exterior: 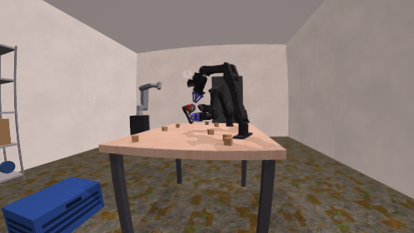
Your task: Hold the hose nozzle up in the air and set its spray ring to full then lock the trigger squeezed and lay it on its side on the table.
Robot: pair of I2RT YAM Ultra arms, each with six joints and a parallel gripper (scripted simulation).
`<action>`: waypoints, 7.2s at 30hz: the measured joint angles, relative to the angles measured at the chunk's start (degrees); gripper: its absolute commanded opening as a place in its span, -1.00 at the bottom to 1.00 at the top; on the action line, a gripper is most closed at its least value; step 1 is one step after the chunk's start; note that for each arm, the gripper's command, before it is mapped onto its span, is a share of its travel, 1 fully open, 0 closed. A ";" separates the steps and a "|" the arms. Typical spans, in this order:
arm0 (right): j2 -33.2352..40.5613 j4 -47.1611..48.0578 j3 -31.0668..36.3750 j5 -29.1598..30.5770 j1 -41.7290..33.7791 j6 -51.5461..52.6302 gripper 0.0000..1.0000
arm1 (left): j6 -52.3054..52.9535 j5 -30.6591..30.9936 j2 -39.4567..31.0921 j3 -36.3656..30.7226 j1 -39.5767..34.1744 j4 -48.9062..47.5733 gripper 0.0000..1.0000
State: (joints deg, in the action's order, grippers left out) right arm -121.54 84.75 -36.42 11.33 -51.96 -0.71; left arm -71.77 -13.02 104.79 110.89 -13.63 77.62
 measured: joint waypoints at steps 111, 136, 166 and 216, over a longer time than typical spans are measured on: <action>-0.02 -0.72 0.00 1.95 0.04 0.17 -0.30 | -0.52 -0.63 9.18 0.09 1.36 -6.91 -0.26; 0.00 -0.94 -0.02 1.03 0.00 0.04 -0.30 | -1.44 -0.17 10.91 0.74 -0.13 -10.54 -0.26; 0.00 -0.94 0.00 -3.58 0.00 -0.02 -0.30 | -1.44 0.85 11.08 0.90 -0.68 -15.80 -0.26; 0.00 -0.94 0.00 -6.03 0.00 1.38 -0.30 | -3.30 -0.11 8.02 8.20 -2.16 -5.20 -0.26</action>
State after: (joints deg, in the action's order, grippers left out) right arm -121.54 83.81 -36.42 5.30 -51.96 0.67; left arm -75.07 -13.13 112.81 119.09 -15.79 72.42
